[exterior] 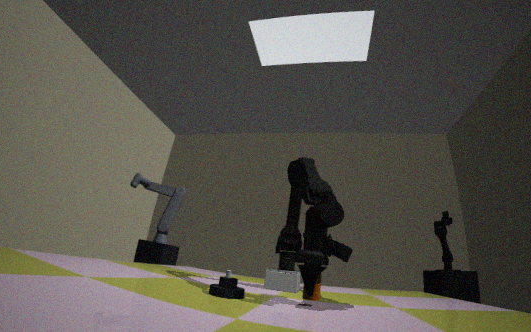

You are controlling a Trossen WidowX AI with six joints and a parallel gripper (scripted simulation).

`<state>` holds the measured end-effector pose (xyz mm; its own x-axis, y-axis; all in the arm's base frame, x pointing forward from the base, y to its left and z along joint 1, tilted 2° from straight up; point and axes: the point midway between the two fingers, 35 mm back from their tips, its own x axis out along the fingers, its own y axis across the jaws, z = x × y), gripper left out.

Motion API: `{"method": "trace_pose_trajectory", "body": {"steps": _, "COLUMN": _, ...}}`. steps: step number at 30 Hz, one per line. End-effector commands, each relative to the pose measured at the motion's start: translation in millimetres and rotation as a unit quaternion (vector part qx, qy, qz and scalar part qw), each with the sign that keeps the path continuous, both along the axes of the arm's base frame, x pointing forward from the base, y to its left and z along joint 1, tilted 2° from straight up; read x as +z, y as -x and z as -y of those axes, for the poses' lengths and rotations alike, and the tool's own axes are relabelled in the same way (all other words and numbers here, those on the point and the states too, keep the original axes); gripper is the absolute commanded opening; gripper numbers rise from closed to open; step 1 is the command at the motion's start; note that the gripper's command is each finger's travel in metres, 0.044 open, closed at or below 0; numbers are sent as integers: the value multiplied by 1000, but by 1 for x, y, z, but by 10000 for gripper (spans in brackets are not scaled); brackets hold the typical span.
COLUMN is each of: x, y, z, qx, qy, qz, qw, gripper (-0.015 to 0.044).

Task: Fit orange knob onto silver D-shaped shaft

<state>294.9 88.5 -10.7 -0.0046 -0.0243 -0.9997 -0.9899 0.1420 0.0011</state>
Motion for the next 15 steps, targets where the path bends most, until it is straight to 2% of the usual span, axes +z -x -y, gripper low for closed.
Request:
{"method": "trace_pose_trajectory", "body": {"steps": 1, "x": 13, "y": -4, "z": -2, "qx": 2, "qy": -3, "qz": 5, "qw": 1000, "gripper": 0}}
{"method": "trace_pose_trajectory", "body": {"steps": 15, "x": 55, "y": -8, "z": -4, "qx": 2, "qy": -3, "qz": 5, "qw": 1000, "gripper": 0}}
